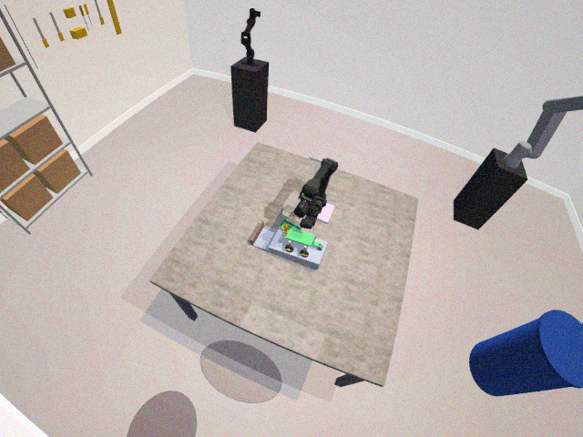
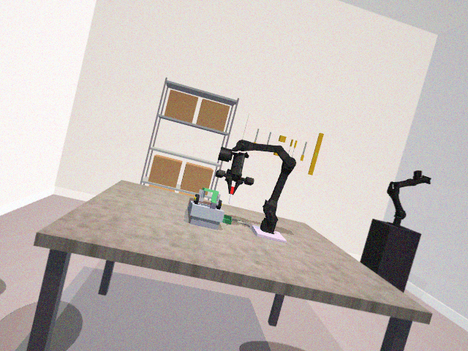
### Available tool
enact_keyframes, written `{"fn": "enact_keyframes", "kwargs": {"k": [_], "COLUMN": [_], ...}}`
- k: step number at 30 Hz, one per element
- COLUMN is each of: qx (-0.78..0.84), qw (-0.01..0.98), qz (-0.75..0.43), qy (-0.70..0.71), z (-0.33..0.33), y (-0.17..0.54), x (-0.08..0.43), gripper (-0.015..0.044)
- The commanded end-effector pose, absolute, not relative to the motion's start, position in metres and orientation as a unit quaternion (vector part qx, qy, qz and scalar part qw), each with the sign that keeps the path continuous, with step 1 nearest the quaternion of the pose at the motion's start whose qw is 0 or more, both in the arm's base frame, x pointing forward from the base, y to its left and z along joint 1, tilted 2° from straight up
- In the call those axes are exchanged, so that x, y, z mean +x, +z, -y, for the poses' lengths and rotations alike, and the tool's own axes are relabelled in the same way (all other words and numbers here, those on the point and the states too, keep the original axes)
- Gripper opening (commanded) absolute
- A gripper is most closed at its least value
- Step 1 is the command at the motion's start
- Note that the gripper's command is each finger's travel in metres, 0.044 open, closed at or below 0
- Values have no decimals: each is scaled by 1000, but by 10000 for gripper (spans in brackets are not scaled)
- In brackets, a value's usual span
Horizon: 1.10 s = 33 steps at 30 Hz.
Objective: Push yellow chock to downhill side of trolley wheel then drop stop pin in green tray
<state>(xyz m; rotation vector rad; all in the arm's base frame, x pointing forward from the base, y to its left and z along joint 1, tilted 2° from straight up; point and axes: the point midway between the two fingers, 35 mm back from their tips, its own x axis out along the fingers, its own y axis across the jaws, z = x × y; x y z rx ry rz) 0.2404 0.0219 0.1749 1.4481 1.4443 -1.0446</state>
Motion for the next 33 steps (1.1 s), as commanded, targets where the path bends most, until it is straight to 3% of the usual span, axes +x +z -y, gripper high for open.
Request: {"fn": "enact_keyframes", "kwargs": {"k": [1,33], "qx": [572,569], "qw": [410,413], "qz": [-576,-574], "qy": [-416,-420], "z": [-6,113], "y": [171,148], "x": [240,235], "gripper": [0,0]}}
